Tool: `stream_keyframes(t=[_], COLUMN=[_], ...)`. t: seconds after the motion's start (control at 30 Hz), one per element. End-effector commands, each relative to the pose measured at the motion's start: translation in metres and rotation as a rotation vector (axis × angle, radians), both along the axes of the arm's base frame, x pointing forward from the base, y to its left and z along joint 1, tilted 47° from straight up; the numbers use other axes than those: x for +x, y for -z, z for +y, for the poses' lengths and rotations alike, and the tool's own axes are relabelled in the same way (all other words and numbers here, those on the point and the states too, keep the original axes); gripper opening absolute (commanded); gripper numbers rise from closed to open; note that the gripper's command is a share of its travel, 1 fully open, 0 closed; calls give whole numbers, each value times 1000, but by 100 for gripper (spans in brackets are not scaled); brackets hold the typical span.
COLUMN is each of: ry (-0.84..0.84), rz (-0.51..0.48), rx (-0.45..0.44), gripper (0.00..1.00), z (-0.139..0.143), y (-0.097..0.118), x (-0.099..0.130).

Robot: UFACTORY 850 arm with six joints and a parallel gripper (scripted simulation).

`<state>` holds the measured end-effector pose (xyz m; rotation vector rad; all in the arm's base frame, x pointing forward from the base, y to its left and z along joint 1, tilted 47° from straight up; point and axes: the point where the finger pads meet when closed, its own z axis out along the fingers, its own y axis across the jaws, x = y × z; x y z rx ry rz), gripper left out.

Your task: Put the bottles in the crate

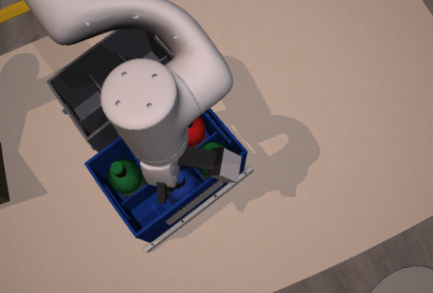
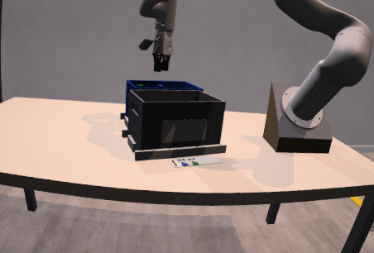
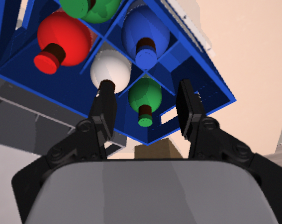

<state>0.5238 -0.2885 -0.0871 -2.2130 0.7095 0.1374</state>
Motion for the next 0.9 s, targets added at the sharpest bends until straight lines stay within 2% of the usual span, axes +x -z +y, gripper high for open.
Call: stream_keyframes(t=[0.0,0.87], ry=[0,0], rz=[-4,-4], rx=[-2,-2], gripper=[65,65], z=[-1,21], y=[-1,20], x=[1,4])
